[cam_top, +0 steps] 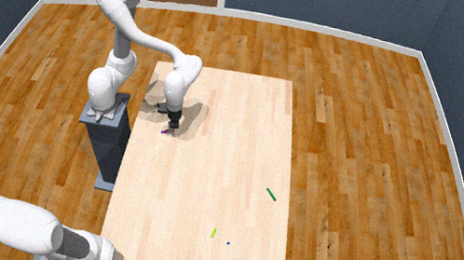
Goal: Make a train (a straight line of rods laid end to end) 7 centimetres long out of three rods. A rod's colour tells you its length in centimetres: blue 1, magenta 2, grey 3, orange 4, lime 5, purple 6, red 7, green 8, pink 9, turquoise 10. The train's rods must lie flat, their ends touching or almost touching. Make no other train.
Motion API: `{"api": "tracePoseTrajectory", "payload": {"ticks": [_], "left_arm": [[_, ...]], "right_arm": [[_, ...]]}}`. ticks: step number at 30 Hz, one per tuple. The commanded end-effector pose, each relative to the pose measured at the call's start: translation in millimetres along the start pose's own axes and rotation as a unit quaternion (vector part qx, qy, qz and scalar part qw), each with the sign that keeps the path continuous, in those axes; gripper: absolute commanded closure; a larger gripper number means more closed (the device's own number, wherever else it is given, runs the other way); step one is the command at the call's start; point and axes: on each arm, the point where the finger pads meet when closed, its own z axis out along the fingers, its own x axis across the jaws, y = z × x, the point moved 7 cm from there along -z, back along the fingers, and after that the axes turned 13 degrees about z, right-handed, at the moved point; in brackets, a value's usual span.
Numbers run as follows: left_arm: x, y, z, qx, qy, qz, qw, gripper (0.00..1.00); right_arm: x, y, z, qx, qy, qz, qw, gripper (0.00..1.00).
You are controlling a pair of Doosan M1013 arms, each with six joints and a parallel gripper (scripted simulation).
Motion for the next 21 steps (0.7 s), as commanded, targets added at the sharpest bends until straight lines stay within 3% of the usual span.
{"api": "tracePoseTrajectory", "payload": {"ticks": [1, 21], "left_arm": [[0.0, 0.3, -0.4, 0.0, 0.0, 0.0, 1.0, 0.76], [0.0, 0.3, 9.9, 0.0, 0.0, 0.0, 1.0, 0.76]], "right_arm": [[0.0, -0.1, -0.4, 0.0, 0.0, 0.0, 1.0, 0.0], [0.0, -0.1, -0.4, 0.0, 0.0, 0.0, 1.0, 0.0]]}}
